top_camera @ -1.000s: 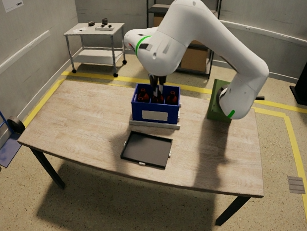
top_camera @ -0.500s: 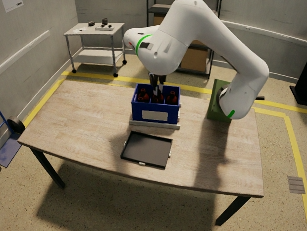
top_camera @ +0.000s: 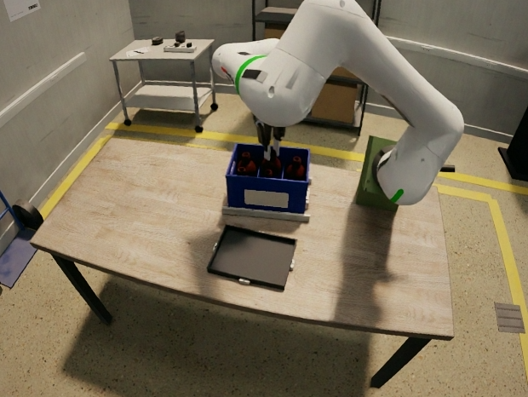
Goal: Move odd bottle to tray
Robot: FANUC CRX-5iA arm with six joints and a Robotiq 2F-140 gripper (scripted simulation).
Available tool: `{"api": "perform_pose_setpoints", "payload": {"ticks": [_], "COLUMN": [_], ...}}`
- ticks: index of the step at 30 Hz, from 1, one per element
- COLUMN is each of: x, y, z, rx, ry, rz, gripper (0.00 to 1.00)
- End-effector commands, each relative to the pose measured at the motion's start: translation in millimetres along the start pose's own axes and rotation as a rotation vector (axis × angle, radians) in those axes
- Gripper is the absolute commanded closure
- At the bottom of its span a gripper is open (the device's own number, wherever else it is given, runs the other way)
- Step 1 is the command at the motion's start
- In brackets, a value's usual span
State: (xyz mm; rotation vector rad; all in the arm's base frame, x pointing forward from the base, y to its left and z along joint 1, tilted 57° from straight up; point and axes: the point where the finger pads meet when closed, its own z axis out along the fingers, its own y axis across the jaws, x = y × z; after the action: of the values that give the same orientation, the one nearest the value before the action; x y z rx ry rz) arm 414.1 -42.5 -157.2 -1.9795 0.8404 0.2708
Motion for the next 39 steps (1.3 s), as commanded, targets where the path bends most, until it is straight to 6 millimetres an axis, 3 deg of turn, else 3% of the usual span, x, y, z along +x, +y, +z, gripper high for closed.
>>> {"api": "perform_pose_setpoints", "payload": {"ticks": [1,15,39], "x": [0.7,2.0,2.2], "y": [0.2,0.5,0.6], "z": [-2.9,-14.7,-16.5], "rx": [0.0,0.0,0.0], "ry": [0.001,0.001,0.001], "rz": [0.0,0.0,0.0], "gripper": [0.9,0.9,0.9]}}
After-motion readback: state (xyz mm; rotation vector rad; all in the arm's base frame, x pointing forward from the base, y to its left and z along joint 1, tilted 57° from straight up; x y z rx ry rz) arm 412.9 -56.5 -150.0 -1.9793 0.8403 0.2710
